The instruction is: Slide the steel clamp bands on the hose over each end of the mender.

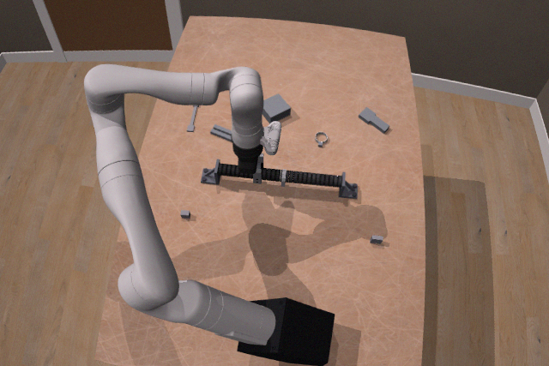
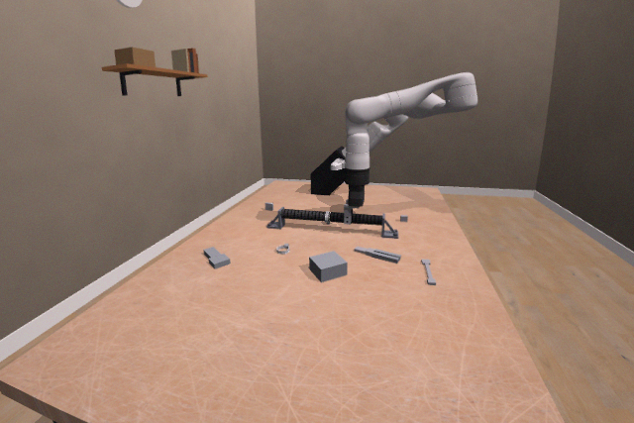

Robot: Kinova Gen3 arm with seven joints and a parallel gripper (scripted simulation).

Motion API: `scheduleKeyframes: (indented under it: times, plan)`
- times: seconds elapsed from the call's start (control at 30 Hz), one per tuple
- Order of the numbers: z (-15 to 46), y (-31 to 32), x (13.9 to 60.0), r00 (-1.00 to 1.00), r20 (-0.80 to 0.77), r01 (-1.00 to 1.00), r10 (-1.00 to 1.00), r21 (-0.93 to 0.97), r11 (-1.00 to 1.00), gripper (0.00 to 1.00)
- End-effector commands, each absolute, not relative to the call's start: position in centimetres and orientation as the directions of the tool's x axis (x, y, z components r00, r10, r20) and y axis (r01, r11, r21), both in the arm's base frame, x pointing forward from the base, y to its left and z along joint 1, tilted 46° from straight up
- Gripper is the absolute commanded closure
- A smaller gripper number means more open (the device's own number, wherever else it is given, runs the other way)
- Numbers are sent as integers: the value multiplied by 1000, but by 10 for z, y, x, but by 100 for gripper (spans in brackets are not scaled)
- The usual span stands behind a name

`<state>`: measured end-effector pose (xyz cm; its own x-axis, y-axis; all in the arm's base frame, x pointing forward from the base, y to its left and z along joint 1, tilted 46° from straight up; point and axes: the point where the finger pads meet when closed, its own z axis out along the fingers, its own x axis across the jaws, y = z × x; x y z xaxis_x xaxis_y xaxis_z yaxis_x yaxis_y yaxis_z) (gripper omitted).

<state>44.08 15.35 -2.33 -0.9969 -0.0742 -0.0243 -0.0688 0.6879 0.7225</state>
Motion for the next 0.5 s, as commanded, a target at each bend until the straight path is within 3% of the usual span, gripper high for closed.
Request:
scheduleKeyframes:
  times: [0.0,0.03,0.47]
  plan:
    - [-23,153,441,-997,-26,-69,-73,722,688,25]
    - [-23,153,441,-997,-26,-69,-73,722,688,0]
    - [-23,153,441,-997,-26,-69,-73,722,688,0]
